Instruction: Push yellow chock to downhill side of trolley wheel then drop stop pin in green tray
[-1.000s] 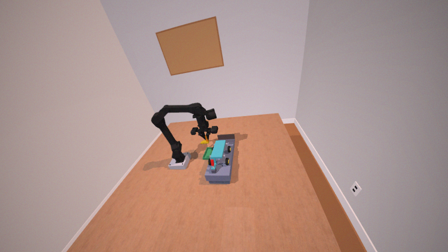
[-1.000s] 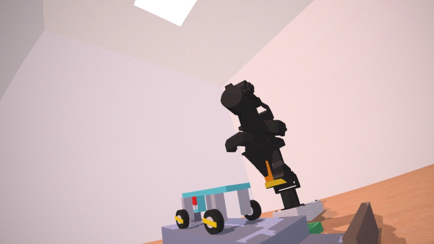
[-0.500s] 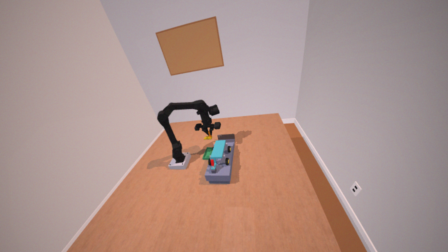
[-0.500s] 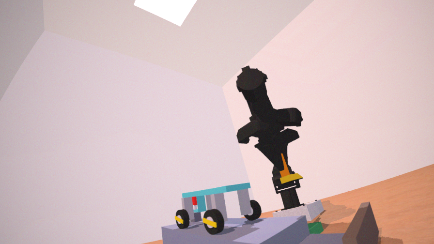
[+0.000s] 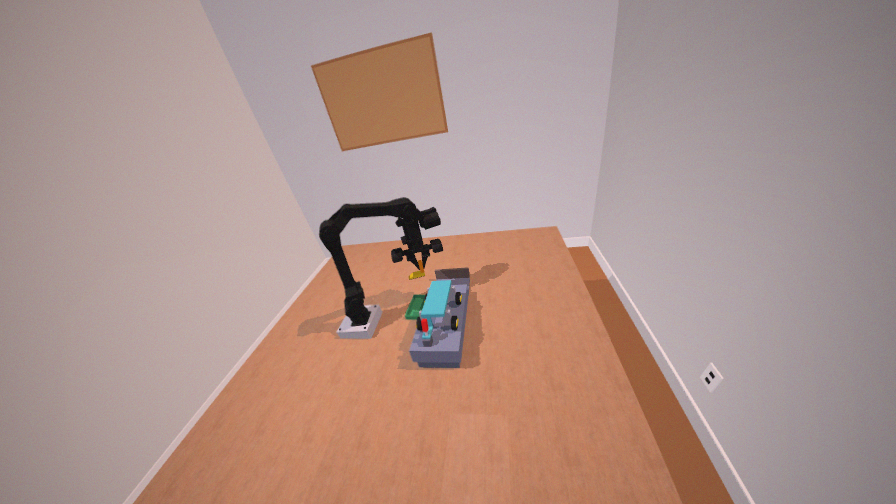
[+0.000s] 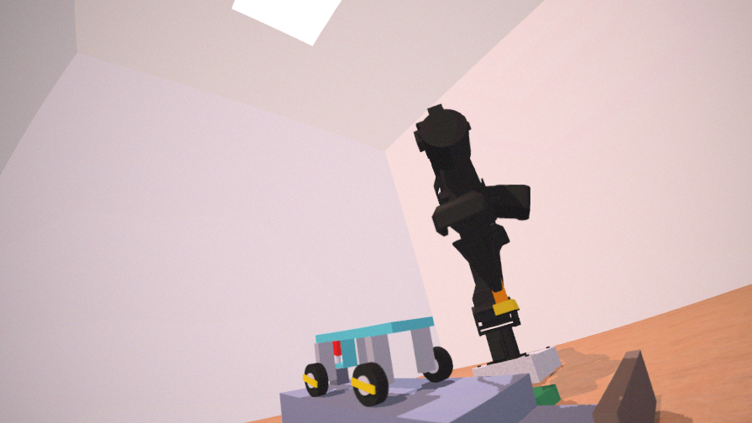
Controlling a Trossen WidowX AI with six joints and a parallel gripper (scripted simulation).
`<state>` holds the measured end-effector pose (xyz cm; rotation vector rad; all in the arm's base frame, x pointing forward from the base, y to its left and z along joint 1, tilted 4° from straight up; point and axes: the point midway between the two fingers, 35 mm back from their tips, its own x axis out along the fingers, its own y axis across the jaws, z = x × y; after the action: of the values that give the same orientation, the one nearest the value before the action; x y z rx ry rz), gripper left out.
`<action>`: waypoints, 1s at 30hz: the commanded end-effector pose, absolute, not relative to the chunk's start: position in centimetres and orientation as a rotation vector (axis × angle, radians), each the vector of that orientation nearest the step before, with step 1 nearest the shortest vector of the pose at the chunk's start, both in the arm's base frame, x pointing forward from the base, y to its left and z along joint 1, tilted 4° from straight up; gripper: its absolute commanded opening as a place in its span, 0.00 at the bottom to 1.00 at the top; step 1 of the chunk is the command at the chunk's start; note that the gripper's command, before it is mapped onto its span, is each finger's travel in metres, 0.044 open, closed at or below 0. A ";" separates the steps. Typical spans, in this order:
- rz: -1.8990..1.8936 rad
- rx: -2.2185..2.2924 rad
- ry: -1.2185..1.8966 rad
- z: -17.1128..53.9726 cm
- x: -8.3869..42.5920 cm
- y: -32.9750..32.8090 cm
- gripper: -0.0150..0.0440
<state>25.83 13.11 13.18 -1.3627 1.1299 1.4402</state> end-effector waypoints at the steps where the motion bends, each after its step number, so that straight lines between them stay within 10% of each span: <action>1: 1.551 -1.484 1.038 13.4 26.0 13.2 0.25; 30: 2.243 -2.141 0.248 13.4 26.0 13.5 0.25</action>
<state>25.91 13.44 13.26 -2.0638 0.3728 2.1679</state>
